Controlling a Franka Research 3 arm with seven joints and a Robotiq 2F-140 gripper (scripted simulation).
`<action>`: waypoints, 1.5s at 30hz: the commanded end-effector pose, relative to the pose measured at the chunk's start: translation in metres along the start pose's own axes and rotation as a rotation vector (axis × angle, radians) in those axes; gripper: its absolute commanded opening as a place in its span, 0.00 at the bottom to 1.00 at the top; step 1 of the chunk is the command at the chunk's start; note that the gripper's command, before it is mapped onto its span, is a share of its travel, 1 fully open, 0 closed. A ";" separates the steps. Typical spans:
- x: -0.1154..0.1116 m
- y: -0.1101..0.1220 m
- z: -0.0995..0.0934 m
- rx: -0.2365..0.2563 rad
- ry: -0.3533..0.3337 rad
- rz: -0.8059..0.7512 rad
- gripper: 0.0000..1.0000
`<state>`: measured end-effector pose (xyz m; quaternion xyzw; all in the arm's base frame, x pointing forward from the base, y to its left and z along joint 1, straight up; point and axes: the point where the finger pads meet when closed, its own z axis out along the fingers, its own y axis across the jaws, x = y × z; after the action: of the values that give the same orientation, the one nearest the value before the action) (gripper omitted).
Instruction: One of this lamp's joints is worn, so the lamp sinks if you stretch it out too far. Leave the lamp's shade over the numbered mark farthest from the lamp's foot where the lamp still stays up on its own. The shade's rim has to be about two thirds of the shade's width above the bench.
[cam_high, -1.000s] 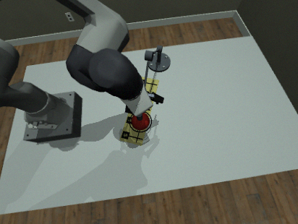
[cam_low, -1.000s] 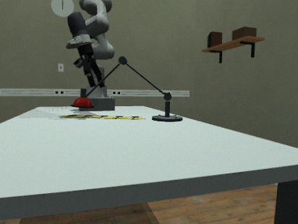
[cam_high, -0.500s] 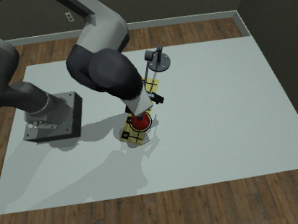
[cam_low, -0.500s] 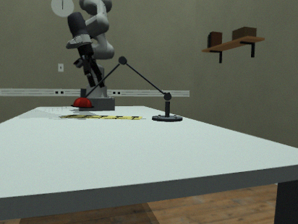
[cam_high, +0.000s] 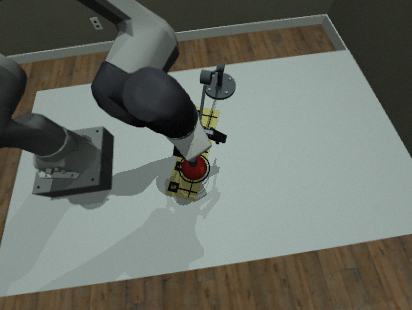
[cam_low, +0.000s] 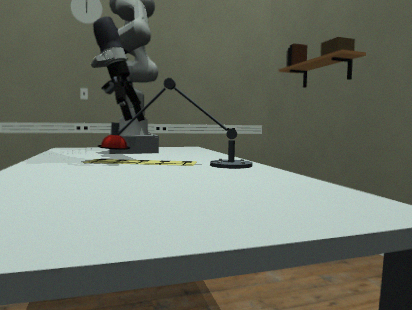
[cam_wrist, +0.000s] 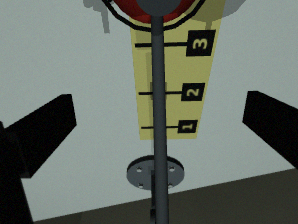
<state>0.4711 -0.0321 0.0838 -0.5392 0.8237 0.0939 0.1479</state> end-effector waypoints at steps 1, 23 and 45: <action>0.000 0.000 0.000 0.000 0.000 0.000 1.00; 0.000 0.000 0.000 0.000 0.000 0.000 1.00; 0.000 -0.001 -0.065 0.000 0.000 0.000 1.00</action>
<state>0.4708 -0.0538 0.1358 -0.5441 0.8204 0.0814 0.1559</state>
